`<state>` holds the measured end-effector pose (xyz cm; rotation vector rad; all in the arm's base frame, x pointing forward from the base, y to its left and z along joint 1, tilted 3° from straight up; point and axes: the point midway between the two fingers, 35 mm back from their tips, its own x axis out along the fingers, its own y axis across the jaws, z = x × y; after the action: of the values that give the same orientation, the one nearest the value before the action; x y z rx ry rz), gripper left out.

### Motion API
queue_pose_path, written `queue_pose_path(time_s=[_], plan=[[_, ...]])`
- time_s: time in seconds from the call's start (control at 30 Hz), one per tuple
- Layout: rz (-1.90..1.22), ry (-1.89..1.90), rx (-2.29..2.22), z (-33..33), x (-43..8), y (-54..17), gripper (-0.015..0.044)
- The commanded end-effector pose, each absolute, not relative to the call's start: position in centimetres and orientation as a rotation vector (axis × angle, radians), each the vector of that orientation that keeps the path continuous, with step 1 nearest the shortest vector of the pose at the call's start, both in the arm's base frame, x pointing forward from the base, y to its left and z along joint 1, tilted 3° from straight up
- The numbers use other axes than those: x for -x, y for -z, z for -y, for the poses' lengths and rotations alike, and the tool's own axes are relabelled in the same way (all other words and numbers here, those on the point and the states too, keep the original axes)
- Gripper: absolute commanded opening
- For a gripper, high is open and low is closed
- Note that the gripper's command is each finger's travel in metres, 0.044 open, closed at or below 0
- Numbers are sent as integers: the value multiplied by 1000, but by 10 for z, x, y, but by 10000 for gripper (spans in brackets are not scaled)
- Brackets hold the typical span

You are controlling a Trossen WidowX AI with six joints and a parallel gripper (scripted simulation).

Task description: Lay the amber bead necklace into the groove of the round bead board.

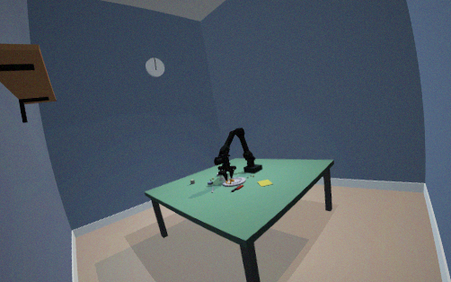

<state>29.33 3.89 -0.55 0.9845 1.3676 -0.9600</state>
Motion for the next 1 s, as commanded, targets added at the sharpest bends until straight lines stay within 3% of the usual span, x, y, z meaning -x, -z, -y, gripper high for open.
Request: queue_pose_path(time_s=[0.0,0.07,0.97], plan=[[-1373,962,-978,-38,-292,2,394],[-1372,964,-981,-39,-292,4,440],[-1376,963,-975,-39,-292,0,440]])
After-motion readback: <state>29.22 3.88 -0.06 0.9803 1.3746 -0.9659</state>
